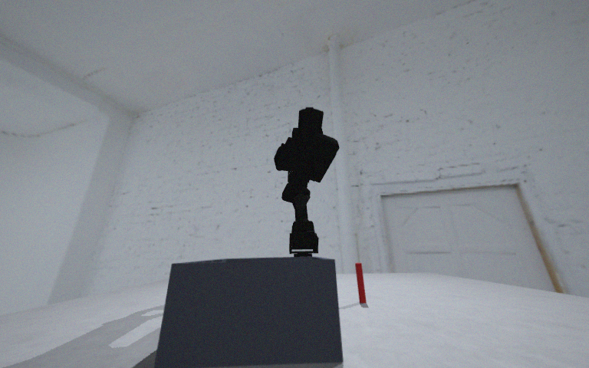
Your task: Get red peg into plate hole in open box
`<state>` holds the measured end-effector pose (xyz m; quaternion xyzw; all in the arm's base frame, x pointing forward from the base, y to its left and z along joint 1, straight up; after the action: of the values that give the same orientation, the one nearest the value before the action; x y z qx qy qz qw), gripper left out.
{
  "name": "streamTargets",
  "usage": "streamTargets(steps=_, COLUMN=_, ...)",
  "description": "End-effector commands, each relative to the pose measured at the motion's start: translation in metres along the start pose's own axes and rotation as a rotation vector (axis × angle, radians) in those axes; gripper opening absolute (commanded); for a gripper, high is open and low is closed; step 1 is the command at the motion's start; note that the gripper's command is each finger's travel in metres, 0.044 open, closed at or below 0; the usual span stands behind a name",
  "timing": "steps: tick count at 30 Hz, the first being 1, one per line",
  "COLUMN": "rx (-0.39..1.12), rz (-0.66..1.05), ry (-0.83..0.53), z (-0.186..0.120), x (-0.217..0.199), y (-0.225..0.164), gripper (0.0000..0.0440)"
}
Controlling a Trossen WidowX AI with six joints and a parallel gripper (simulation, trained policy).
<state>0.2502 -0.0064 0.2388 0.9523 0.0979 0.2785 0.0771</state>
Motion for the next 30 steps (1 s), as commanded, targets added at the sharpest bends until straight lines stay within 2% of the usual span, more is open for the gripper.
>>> streamTargets(steps=1, rx=0.051, rz=-0.096, ry=-0.111, z=0.004, x=-0.008, y=-0.023, gripper=0.0440)
streamTargets(steps=17, rx=0.211, rz=-0.373, ry=-0.495, z=0.005, x=-0.054, y=-0.108, gripper=0.0440)
streamTargets(steps=30, rx=0.231, rz=-0.502, ry=-0.603, z=0.027, x=-0.083, y=-0.150, gripper=0.0440)
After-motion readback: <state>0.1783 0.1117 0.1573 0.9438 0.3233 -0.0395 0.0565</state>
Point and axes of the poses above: the point midway between the two fingers, 35 mm back from their tips, its own z axis out along the fingers, its own x axis across the jaws, y = z × x, the point moved 5 cm from there along -z, back along the fingers, and after that the axes turned 6 degrees about z, right-handed, at the moved point
